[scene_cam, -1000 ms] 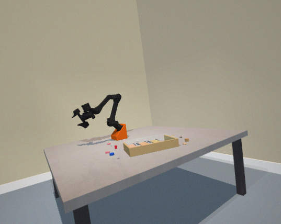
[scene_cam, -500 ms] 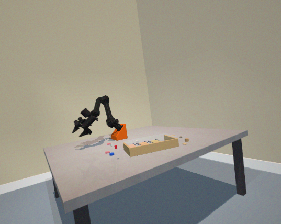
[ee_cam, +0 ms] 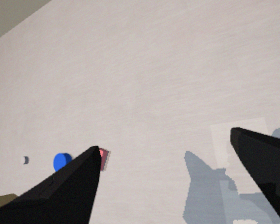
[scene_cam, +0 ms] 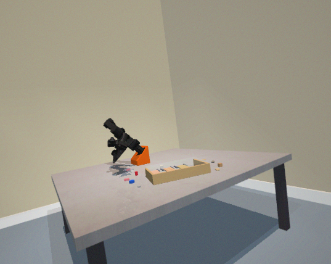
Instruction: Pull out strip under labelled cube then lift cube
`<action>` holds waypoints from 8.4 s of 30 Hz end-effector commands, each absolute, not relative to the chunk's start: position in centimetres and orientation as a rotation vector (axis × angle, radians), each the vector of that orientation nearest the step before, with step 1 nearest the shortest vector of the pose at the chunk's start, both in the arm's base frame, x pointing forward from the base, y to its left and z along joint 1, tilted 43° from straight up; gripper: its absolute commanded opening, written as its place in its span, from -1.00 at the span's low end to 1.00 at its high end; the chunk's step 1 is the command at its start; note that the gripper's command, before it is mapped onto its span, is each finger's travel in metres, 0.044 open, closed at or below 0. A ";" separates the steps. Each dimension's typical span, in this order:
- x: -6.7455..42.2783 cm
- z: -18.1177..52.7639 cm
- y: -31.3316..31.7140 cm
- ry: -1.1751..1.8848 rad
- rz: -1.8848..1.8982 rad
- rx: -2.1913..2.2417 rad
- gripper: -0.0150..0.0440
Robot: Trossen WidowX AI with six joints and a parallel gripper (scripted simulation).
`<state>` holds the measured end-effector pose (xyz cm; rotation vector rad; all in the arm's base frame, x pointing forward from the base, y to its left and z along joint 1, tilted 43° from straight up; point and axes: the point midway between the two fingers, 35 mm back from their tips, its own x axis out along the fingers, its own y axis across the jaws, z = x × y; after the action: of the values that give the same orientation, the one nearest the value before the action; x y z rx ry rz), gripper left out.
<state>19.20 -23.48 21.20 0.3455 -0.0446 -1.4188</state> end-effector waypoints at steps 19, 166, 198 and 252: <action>32.7 10.0 -0.6 0.649 -0.490 -0.626 0.86; 34.1 2.1 -19.8 1.444 -0.947 -0.224 -0.49; 31.0 1.3 -18.4 1.446 -0.946 -0.224 -0.49; 23.8 -0.3 -15.3 1.450 -0.945 -0.225 -0.49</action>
<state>25.23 -15.58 0.30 -0.2237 1.4215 -0.9428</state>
